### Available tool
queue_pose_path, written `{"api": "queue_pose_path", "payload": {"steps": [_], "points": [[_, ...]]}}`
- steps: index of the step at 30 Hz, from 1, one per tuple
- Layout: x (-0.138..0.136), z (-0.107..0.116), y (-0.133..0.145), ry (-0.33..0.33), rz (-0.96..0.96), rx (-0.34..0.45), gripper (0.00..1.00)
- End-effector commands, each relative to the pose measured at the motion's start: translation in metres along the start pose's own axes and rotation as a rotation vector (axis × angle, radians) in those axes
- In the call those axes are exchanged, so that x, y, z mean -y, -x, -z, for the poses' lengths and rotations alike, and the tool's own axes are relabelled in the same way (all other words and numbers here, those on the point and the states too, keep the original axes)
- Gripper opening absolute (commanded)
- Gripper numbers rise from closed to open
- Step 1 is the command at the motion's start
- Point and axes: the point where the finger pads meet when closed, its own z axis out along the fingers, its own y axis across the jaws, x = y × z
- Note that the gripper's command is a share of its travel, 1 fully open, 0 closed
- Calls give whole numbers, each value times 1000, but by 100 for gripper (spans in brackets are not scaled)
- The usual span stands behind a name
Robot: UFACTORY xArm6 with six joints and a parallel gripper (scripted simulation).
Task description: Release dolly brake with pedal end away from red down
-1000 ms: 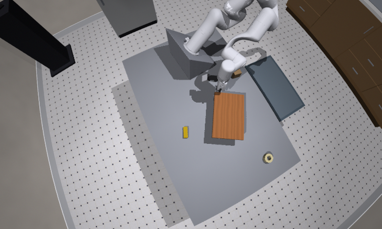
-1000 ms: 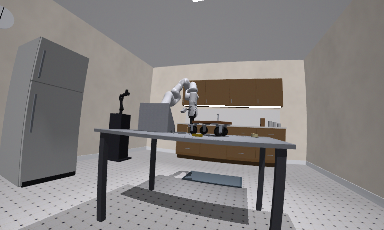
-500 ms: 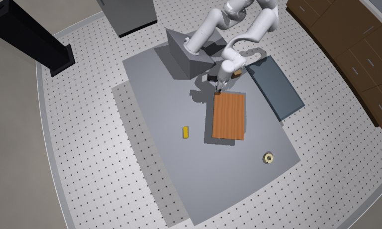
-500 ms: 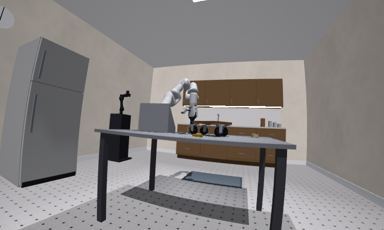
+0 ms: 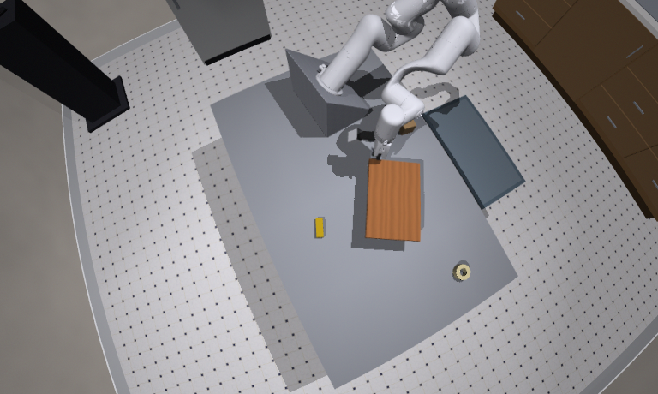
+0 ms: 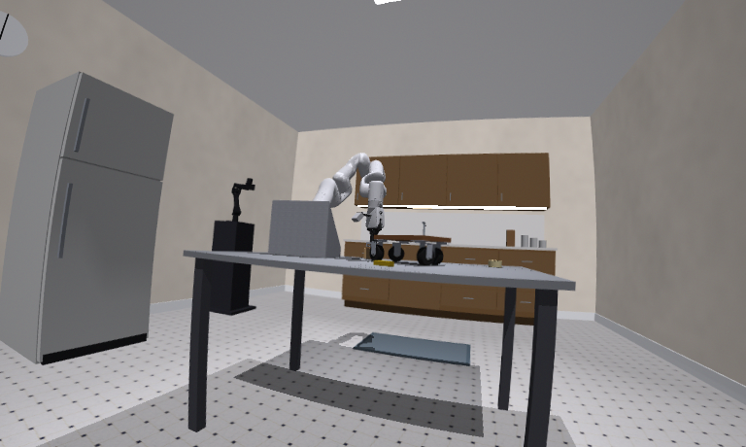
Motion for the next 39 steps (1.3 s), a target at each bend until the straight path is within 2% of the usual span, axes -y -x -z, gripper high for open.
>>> {"api": "queue_pose_path", "payload": {"steps": [1, 29, 34, 39], "points": [[-2, -3, -1, 5, -1, 0, 0], [-2, -2, -1, 5, -1, 0, 0], [-2, 9, -1, 5, -1, 0, 0], [-2, 30, -1, 5, -1, 0, 0]]}}
